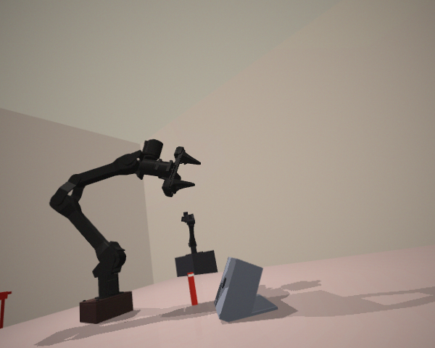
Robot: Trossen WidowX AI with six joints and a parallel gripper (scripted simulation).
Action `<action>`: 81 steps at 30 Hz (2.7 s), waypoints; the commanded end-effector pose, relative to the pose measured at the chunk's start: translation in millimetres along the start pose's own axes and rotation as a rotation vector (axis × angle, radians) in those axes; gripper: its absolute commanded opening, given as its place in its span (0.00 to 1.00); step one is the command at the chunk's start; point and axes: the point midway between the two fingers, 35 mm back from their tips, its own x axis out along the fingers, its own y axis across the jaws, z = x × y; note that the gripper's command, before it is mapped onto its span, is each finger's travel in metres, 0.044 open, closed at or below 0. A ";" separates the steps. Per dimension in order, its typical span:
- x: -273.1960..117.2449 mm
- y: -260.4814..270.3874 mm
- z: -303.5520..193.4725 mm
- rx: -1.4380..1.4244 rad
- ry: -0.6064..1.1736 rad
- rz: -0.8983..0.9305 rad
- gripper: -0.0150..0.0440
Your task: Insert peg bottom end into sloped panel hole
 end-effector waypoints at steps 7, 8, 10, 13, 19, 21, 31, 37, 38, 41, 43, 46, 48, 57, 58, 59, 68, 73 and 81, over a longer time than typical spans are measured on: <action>39.7 55.7 -1.3 0.240 0.007 0.253 1.00; 42.6 61.2 -1.7 0.264 0.011 0.277 1.00; 47.9 72.2 -2.4 0.312 0.020 0.324 1.00; 55.1 89.2 -3.5 0.383 0.035 0.395 1.00; 66.3 123.8 -5.9 0.526 0.076 0.534 1.00; 69.0 135.4 -6.7 0.574 0.093 0.581 1.00; 75.1 185.9 -9.2 0.817 0.208 0.795 1.00; 74.7 214.4 -10.1 0.961 0.298 0.920 1.00; 74.3 219.1 -10.1 0.985 0.315 0.940 1.00; 72.7 232.7 -10.2 1.055 0.367 1.001 1.00; 71.7 240.6 -10.3 1.097 0.400 1.037 1.00; 69.7 252.2 -10.3 1.159 0.453 1.092 1.00; 68.1 259.7 -10.2 1.200 0.490 1.127 1.00; 66.7 271.3 -9.5 1.269 0.557 1.188 1.00; 66.7 271.3 -9.5 1.269 0.557 1.188 1.00; 66.8 271.6 -9.5 1.269 0.557 1.188 1.00; 72.3 281.9 -6.8 1.269 0.557 1.187 1.00; 75.7 289.2 -4.9 1.269 0.557 1.187 1.00; 80.6 300.9 -1.5 1.269 0.557 1.187 1.00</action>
